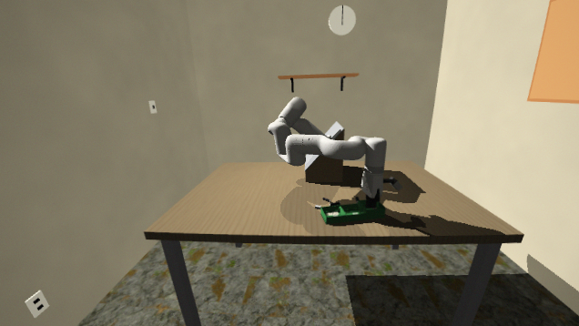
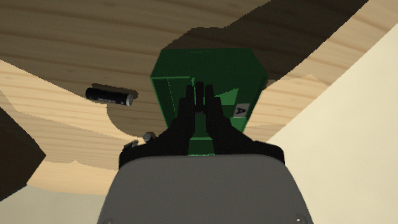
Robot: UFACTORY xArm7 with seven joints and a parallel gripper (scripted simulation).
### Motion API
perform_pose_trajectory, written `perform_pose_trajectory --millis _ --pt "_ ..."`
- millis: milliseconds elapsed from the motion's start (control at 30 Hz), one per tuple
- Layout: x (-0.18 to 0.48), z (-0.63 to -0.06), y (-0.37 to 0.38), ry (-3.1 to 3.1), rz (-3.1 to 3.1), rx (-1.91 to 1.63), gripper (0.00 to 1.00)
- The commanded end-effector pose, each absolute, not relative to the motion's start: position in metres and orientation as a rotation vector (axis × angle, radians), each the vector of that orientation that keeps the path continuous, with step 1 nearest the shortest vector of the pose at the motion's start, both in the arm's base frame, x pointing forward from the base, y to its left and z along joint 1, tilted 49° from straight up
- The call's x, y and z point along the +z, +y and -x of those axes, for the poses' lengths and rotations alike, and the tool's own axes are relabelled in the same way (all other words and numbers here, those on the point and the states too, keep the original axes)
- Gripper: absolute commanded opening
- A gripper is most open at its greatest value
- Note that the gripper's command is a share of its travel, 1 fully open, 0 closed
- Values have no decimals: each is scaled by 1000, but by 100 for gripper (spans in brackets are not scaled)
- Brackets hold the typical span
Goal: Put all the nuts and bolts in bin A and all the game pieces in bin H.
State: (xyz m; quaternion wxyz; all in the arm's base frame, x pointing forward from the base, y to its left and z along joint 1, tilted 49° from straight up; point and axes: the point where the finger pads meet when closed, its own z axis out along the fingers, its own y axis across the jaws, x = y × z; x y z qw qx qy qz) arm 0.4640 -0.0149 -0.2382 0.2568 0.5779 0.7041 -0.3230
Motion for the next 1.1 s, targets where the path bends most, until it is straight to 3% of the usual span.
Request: perform_pose_trajectory --millis 0,333,367,1067 --pt "-238 -465 -13 1914 -1568 -869 0" --pt "-237 -464 -14 1914 -1568 -869 0" --pt "-237 -464 -14 1914 -1568 -869 29" --pt "-234 -464 -10 1914 -1568 -869 29"
